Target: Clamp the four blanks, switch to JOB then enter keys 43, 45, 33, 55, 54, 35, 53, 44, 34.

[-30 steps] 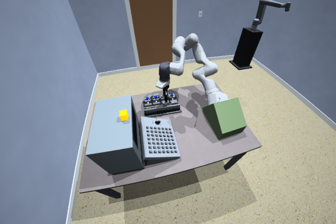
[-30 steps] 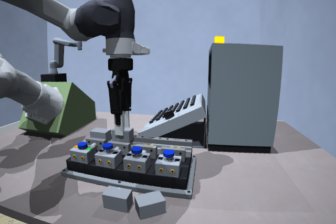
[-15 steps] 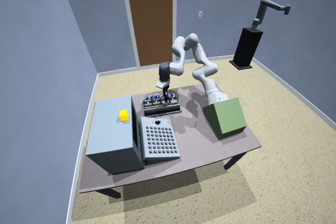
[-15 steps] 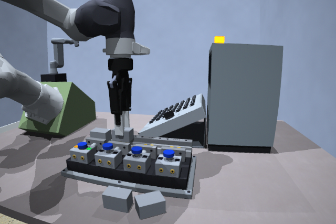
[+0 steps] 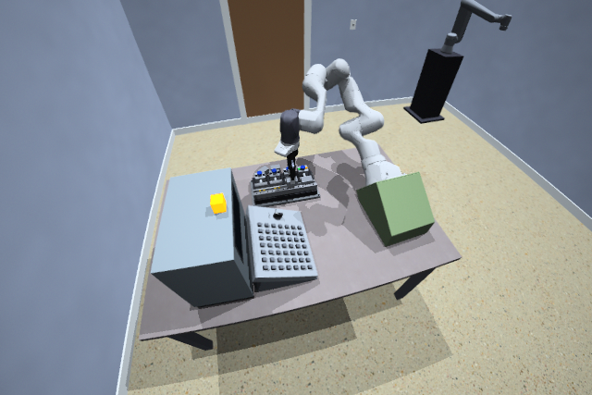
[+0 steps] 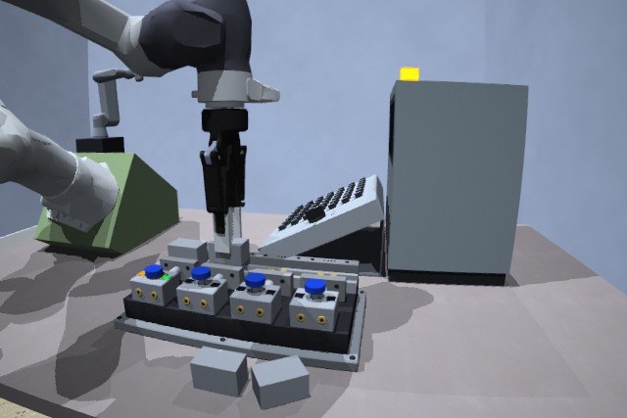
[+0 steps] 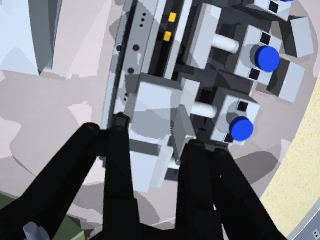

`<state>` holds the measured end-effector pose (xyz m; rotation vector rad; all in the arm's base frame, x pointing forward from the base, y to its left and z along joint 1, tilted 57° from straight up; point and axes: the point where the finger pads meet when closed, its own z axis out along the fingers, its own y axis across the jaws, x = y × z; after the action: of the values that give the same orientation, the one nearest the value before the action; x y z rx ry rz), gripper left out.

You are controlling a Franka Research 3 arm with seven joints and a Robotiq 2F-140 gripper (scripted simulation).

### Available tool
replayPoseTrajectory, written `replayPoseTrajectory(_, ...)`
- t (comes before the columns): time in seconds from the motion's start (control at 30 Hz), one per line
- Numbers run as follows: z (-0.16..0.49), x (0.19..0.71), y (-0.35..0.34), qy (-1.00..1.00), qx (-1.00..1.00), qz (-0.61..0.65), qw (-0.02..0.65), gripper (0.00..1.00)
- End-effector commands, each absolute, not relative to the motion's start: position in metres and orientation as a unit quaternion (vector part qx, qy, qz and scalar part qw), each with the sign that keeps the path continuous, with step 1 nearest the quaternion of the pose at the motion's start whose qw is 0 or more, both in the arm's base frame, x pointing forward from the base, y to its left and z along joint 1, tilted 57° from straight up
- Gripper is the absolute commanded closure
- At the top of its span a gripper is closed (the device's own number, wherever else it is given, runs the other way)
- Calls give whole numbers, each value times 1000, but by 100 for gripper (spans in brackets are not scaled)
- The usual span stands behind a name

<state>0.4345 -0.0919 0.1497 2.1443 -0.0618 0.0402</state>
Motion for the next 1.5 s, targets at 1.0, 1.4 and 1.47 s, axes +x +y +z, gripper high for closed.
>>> replayPoseTrajectory(1.0,144,436,-100,-26,878,19,477,100)
replayPoseTrajectory(1.4,142,436,-102,-26,878,19,477,100)
replayPoseTrajectory(1.47,142,436,-102,-26,878,19,477,100)
